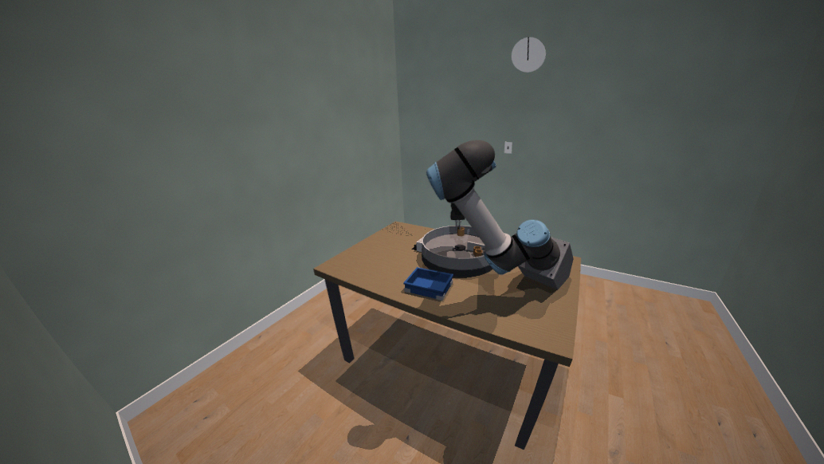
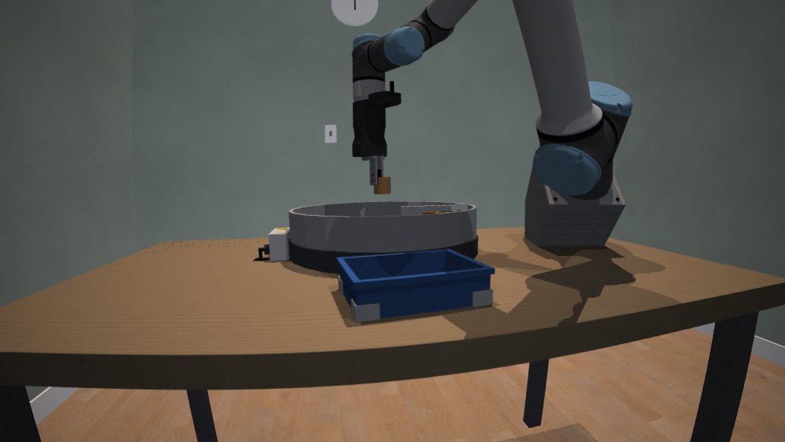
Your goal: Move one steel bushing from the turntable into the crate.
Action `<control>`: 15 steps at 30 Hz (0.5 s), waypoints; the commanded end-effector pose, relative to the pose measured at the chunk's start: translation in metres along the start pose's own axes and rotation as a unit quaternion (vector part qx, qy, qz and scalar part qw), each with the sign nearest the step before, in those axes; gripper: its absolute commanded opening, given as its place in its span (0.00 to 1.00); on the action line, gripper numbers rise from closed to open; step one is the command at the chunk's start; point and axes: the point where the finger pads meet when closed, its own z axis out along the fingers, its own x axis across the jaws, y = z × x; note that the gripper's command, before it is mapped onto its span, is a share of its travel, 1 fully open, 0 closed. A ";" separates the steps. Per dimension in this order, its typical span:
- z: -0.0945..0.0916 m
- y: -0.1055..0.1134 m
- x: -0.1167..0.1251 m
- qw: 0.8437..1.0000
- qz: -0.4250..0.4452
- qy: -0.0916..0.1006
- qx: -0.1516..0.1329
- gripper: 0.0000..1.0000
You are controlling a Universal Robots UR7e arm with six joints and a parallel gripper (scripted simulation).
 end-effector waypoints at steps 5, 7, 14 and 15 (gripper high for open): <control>0.023 0.000 0.000 1.000 0.000 0.000 0.001 0.00; 0.023 0.000 0.000 1.000 0.000 0.000 0.001 0.00; 0.023 0.000 0.000 1.000 0.000 0.000 0.001 0.00; 0.025 0.000 0.000 1.000 0.000 0.000 0.000 0.00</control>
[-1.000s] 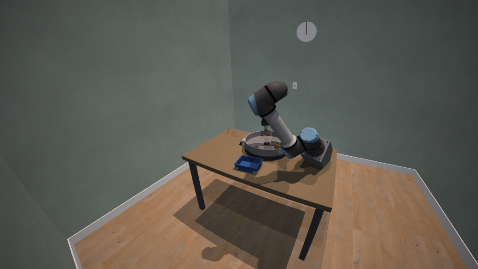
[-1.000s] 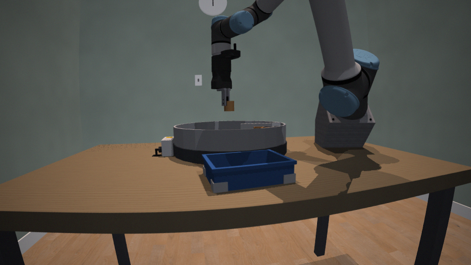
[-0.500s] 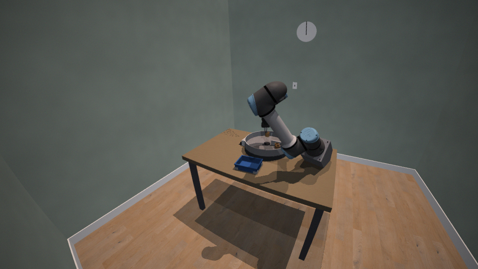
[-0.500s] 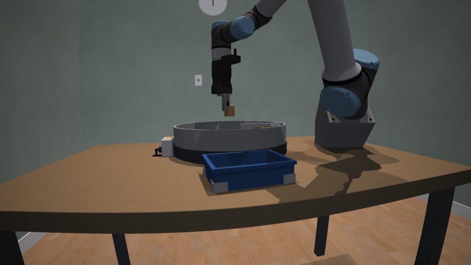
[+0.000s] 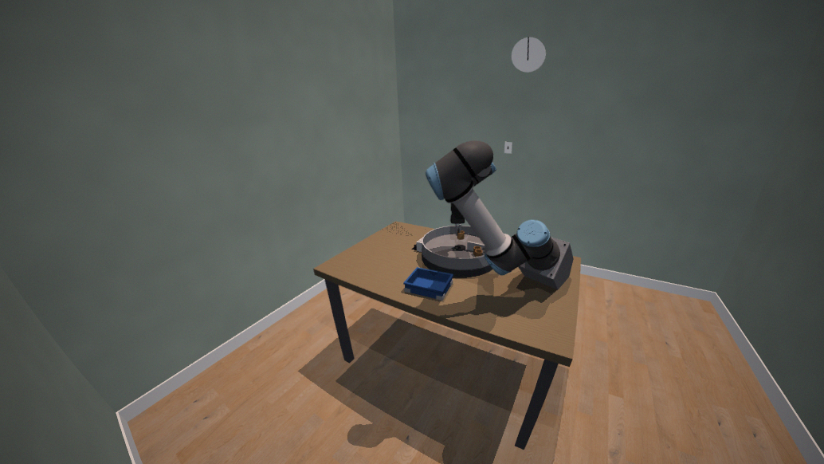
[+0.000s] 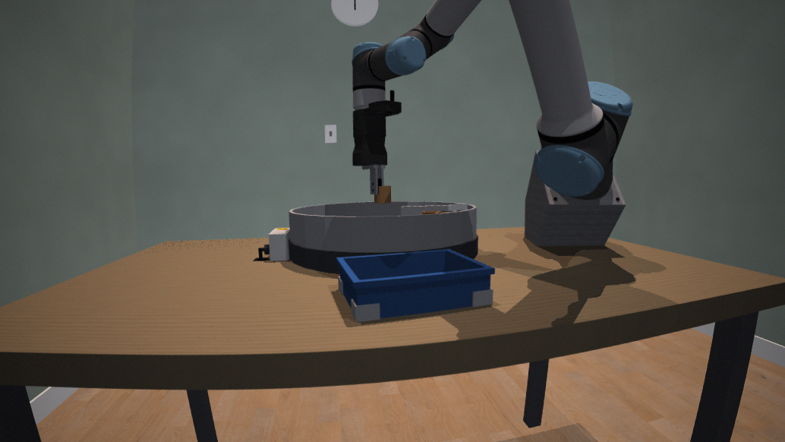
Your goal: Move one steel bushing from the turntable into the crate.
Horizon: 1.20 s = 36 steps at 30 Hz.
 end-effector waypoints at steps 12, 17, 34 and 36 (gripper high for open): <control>0.023 0.000 0.000 1.000 0.000 0.000 0.000 0.00; 0.025 0.001 0.000 1.000 0.000 0.000 -0.001 0.00; 0.043 0.001 0.000 1.000 -0.001 0.000 -0.001 0.00; 0.047 0.000 0.001 1.000 0.000 0.000 0.001 0.00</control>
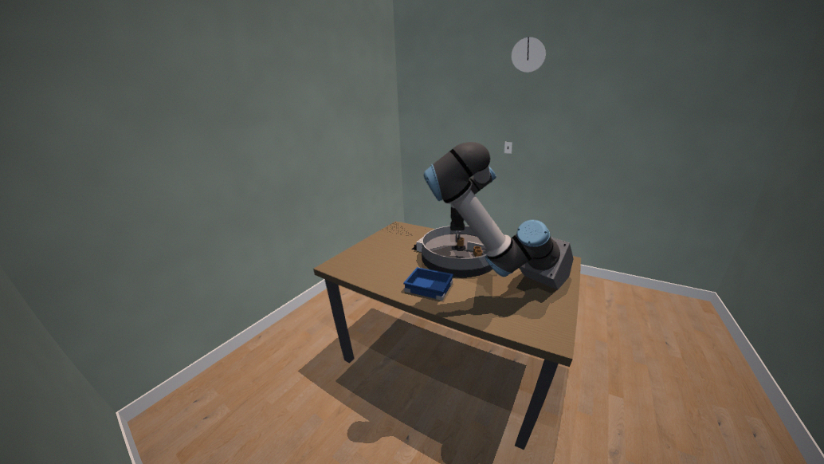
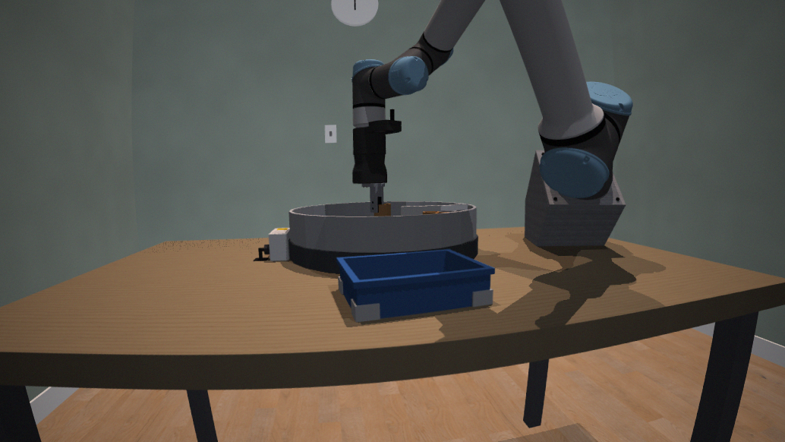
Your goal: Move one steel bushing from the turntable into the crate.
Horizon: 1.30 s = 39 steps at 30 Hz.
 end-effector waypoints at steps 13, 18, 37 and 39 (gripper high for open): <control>0.010 -0.002 0.001 1.000 0.001 0.000 0.004 0.00; 0.010 0.000 0.001 1.000 0.001 0.000 0.003 0.00; 0.012 0.000 0.001 1.000 0.001 0.000 0.004 0.00; 0.012 0.000 0.001 1.000 0.001 0.000 0.004 0.00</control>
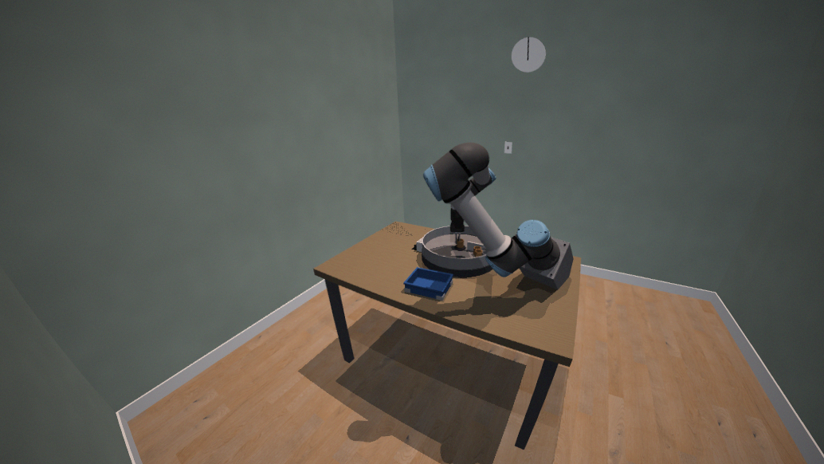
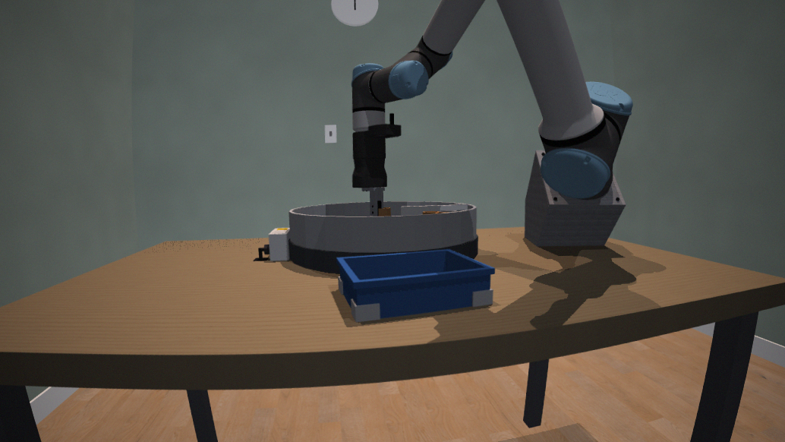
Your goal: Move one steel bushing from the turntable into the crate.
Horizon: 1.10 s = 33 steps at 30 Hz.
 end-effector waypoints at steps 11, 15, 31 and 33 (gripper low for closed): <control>0.001 0.001 0.000 1.000 0.000 0.000 0.000 0.47; 0.001 0.001 0.000 1.000 0.000 0.000 0.000 0.47; 0.001 0.001 0.000 1.000 0.000 0.000 0.000 0.47; 0.001 0.001 0.000 1.000 0.000 0.000 0.000 0.47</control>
